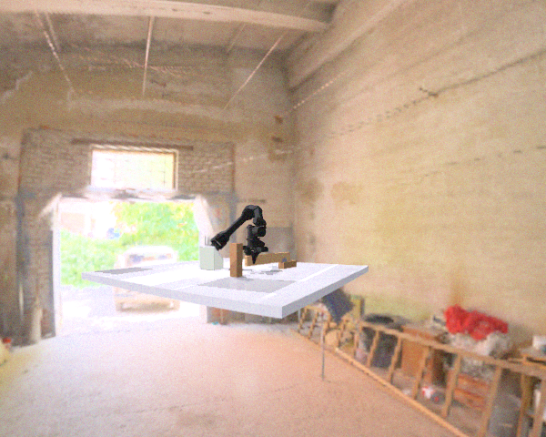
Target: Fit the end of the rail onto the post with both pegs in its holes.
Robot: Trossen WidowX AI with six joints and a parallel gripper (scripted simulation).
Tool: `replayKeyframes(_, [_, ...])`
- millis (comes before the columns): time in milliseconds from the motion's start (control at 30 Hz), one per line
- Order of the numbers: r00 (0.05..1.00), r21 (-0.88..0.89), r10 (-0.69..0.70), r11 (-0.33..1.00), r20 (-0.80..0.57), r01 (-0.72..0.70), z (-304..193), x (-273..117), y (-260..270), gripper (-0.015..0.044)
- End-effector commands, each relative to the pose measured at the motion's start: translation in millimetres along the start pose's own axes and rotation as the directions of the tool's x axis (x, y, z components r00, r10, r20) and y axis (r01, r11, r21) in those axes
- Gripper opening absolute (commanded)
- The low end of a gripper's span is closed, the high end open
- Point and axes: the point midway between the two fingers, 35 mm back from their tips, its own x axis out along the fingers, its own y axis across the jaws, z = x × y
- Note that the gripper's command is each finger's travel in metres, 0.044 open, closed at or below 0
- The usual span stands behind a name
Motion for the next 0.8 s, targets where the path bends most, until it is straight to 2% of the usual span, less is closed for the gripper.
replayKeyframes(0, [1.0,0.0,-0.008,1.0,0.0,0.008,-1.2,-1.7,-0.8,0.0])
replayKeyframes(767, [1.0,0.0,-0.008,1.0,0.0,0.008,2.0,-1.9,-0.4,0.0])
